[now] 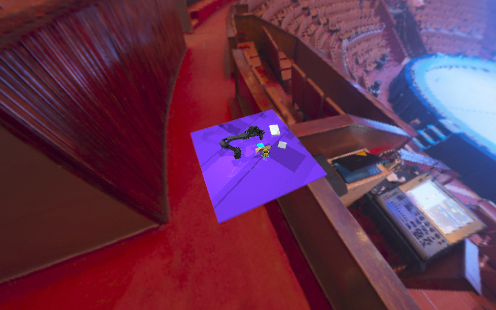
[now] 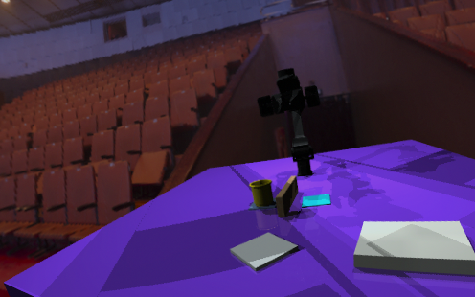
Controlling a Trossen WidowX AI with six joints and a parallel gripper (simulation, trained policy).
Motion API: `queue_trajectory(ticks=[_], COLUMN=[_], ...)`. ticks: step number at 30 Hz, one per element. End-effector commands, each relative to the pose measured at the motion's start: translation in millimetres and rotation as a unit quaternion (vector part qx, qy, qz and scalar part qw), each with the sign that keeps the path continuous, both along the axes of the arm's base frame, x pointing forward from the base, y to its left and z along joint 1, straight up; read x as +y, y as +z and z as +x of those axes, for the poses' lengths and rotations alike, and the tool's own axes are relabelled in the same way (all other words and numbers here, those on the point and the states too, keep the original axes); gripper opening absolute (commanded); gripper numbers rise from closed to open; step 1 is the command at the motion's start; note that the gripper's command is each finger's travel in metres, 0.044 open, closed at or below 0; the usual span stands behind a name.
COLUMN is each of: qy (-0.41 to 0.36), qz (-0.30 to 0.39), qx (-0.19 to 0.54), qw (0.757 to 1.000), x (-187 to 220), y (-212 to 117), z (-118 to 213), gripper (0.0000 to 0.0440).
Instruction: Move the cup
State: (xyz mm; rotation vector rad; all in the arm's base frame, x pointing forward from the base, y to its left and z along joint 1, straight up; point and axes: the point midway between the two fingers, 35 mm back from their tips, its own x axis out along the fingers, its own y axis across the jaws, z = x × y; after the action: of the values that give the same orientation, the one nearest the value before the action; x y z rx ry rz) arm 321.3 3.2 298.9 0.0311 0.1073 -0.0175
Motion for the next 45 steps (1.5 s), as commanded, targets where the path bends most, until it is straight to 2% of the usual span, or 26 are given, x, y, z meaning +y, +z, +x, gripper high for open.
queue_trajectory(ticks=[1, 21, 31, 45], qy=[0.002, 0.009, 0.0, -0.016], qz=[0.009, 0.058, 0.075, 0.076], qx=[0.018, 0.148, 0.218, 0.318], qw=[1.0, 0.987, 0.973, 0.945], x=[2.7, 20.3, 25.3, 26.7], y=[-4.0, -26.3, -38.2, -56.3], z=[2.9, 14.7, 16.8, 16.5], gripper=[0.0125, 0.0196, 0.0194, 0.0168])
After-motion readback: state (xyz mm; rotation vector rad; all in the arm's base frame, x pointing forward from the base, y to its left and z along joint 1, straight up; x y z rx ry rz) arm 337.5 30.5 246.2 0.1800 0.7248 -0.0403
